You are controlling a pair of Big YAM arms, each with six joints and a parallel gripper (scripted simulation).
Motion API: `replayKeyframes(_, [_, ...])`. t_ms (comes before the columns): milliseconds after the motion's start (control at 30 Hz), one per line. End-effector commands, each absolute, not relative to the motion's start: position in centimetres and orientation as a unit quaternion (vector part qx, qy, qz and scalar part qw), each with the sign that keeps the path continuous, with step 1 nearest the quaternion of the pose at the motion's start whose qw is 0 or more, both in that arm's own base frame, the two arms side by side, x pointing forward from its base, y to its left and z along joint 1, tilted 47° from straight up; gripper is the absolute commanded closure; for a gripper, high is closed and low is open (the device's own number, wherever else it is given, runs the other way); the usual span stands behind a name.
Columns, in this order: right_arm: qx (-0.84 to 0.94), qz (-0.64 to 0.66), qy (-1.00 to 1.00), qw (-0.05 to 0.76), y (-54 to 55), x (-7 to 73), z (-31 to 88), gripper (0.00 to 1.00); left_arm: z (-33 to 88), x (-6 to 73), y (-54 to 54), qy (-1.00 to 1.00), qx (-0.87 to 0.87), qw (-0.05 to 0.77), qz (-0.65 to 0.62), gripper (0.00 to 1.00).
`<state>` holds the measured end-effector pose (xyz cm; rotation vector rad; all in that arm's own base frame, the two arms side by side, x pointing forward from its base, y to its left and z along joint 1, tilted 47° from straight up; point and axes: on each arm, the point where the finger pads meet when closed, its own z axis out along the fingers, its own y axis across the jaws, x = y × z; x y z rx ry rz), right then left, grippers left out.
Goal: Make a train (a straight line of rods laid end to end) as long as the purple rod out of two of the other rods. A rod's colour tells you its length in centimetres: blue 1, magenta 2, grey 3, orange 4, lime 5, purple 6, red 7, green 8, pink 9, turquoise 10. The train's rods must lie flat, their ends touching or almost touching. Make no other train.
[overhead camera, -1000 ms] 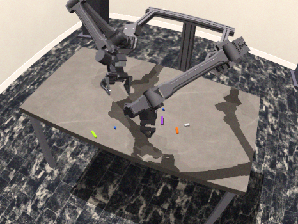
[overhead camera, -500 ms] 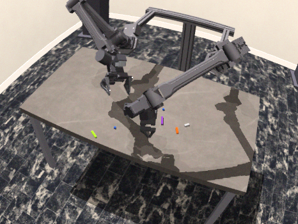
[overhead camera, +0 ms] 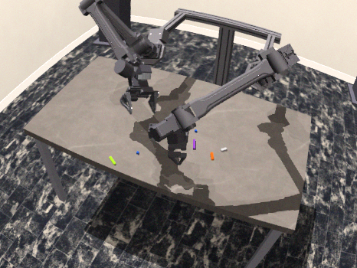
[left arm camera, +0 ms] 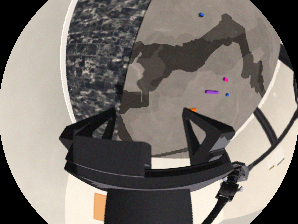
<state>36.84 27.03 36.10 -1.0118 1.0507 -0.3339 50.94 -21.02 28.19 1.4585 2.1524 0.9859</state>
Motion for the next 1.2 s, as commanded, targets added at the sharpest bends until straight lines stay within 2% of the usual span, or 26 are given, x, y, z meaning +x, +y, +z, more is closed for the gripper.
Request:
replayKeyframes(0, [-0.453, -0.152, 0.471, 0.742, 27.2, 36.9, 37.5, 0.00, 28.9, 51.3, -20.1, 0.769, 0.502, 0.188, 0.348, 0.00])
replayKeyframes(567, [-0.453, -0.152, 0.471, 0.742, 27.2, 36.9, 37.5, 0.00, 30.3, 53.6, -13.5, 0.814, 0.421, 0.214, 0.339, 0.00])
replayKeyframes(1167, [-0.453, -0.152, 0.471, 0.742, 27.2, 36.9, 37.5, 0.00, 33.8, 55.5, 2.2, 0.874, 0.228, 0.275, 0.331, 0.00])
